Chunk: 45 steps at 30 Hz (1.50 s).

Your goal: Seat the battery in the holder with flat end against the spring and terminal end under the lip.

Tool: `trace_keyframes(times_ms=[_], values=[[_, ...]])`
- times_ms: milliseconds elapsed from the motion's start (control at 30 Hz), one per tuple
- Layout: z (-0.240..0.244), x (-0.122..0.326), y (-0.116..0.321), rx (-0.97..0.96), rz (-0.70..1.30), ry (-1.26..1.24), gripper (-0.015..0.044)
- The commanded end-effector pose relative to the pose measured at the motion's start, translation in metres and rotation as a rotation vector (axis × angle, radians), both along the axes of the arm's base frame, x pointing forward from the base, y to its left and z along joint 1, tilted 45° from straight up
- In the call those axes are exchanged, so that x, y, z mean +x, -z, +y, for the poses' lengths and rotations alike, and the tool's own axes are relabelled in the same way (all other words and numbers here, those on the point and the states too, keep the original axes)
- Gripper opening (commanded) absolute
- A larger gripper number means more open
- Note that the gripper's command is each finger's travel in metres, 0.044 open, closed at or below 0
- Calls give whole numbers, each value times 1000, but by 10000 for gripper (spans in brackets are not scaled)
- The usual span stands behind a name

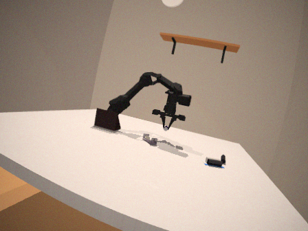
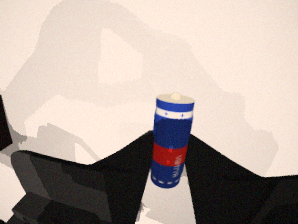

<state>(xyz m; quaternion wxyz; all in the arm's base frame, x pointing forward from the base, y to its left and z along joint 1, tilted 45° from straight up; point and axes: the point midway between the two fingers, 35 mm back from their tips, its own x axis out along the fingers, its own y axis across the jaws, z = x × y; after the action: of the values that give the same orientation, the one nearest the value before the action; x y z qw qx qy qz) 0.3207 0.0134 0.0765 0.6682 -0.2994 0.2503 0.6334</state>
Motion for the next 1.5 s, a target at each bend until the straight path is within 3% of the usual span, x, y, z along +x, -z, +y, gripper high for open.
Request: trace_keyframes(times_ms=[0, 1200, 1467], values=[[-15, -3, 11, 11, 197, 197, 77], [-111, -55, 85, 128, 1696, 1750, 77], [-114, -57, 88, 140, 1750, 1803, 77]])
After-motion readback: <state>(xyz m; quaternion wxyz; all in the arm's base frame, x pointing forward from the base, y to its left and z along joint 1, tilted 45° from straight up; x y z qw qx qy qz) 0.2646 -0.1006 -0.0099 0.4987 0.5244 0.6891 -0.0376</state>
